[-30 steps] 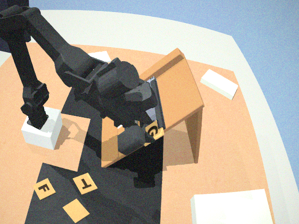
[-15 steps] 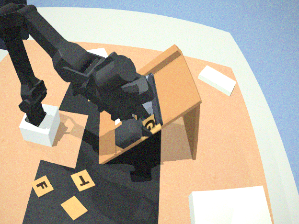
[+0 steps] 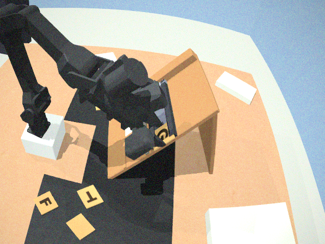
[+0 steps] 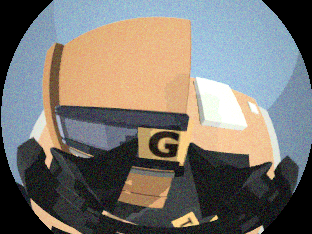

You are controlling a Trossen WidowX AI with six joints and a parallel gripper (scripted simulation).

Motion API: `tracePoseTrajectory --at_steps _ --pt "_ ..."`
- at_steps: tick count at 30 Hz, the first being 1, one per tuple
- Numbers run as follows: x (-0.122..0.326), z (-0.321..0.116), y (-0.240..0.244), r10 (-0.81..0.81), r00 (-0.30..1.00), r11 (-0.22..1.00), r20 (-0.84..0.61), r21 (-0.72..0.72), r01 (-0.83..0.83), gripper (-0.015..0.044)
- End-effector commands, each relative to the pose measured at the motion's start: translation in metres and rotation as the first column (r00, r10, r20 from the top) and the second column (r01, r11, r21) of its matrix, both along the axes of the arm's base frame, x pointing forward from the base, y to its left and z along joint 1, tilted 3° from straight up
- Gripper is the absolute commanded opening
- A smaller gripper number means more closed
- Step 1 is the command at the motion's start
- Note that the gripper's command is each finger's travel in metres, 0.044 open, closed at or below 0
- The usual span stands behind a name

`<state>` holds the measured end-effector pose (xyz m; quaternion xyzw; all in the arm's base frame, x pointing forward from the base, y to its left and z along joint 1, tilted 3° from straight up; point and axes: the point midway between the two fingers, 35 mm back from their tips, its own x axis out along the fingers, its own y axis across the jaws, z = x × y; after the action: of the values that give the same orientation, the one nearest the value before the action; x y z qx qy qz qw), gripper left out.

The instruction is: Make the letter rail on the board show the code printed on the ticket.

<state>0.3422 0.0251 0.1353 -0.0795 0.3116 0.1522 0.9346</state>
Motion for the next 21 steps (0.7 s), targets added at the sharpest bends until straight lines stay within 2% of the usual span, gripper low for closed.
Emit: tracePoseTrajectory --at_steps 1,21 --pt "-0.001 0.000 0.002 -0.006 1.000 1.000 0.001 0.003 0.006 0.0000" --pt "-0.005 0.000 0.013 -0.006 1.000 1.000 0.000 0.004 0.006 0.0000"
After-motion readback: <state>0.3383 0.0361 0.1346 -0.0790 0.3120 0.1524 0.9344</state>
